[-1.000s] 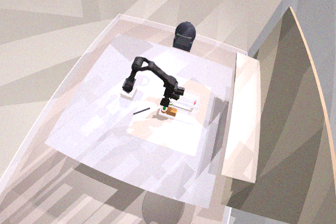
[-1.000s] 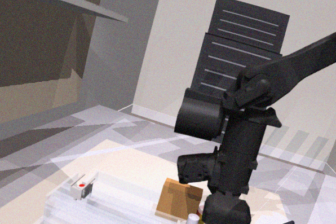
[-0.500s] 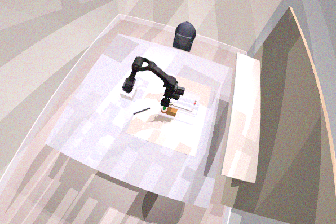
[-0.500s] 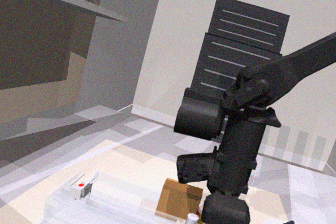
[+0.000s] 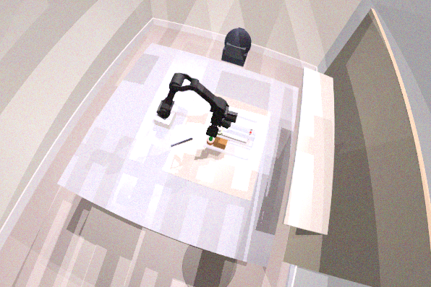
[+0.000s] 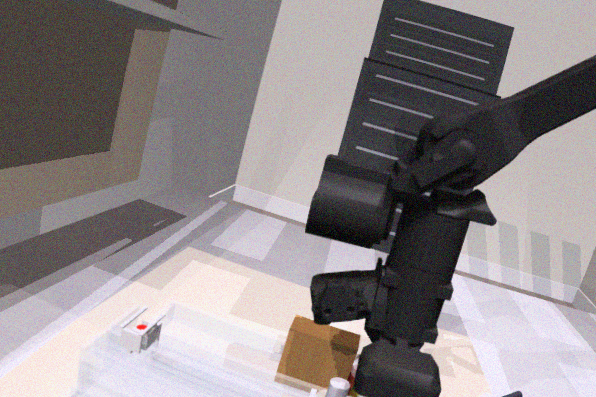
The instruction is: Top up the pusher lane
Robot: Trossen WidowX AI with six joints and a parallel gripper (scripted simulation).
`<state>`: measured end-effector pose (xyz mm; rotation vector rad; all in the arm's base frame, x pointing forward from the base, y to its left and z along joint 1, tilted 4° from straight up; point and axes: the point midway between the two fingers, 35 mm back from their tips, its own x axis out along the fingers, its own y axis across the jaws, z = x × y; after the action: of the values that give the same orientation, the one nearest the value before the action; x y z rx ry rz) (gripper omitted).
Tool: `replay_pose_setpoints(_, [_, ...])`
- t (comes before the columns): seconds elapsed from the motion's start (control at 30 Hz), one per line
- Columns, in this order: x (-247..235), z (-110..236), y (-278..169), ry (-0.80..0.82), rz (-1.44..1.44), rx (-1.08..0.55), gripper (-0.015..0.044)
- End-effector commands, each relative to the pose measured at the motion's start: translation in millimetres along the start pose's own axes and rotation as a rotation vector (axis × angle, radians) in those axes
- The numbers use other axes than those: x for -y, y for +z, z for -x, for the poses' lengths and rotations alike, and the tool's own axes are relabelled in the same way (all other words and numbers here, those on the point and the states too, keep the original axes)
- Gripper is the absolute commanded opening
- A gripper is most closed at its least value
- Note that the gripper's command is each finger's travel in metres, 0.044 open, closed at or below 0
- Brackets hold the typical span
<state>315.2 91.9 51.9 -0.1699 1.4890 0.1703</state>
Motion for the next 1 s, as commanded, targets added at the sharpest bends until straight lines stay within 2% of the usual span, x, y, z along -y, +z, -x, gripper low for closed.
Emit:
replay_pose_setpoints(0.0, [0.1,3.5,9.3,-0.002,0.003,0.032,0.0])
replay_pose_setpoints(0.97, [0.1,-0.5,11.5,-0.002,0.003,0.032,0.0])
